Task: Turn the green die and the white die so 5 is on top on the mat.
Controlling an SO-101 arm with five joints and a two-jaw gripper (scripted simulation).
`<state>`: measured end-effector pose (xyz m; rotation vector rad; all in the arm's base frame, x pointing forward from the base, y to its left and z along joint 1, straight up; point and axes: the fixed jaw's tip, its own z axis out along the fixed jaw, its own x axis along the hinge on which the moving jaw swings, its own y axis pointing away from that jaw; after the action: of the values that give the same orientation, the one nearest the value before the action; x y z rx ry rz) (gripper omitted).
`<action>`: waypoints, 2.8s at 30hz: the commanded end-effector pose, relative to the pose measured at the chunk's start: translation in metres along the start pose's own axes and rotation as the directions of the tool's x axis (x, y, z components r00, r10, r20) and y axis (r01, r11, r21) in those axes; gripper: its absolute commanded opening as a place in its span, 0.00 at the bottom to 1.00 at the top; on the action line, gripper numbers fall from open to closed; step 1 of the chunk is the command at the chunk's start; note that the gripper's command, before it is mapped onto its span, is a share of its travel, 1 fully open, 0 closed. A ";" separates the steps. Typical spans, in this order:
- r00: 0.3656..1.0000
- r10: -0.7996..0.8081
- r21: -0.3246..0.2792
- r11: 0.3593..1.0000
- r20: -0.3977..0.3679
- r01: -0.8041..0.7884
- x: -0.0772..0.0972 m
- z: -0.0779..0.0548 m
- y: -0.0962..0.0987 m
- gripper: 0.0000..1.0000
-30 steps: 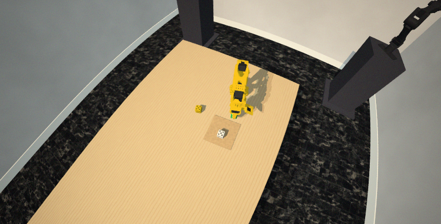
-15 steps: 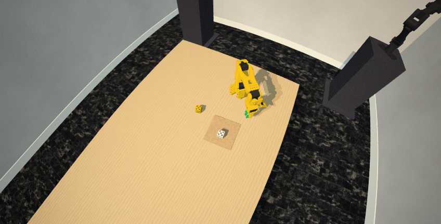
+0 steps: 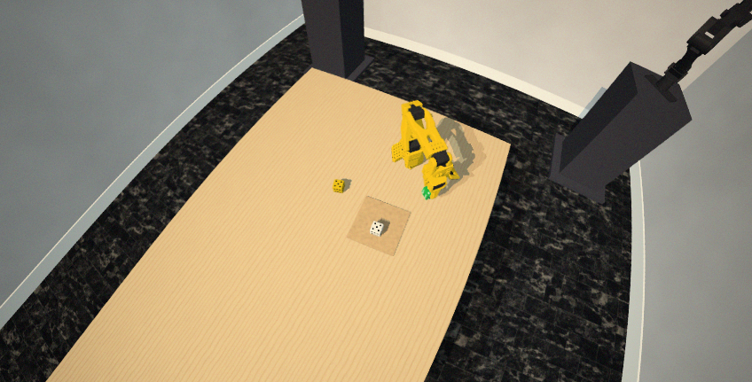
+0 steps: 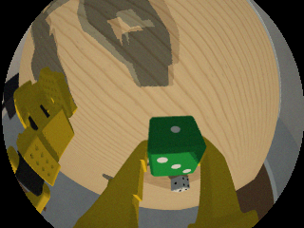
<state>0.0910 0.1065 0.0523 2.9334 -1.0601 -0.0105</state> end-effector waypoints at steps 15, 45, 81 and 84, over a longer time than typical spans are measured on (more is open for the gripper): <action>1.000 -0.004 0.065 0.998 0.001 0.003 -0.003 -0.007 -0.005 0.00; 1.000 -0.004 0.065 0.998 0.001 0.003 -0.003 0.005 -0.006 0.00; 1.000 -0.004 0.065 0.998 0.001 0.003 -0.003 0.017 -0.006 0.00; 1.000 -0.004 0.065 0.998 0.001 0.003 -0.003 0.017 -0.006 0.00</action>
<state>0.0920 0.1102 0.0339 2.9806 -1.0669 0.0163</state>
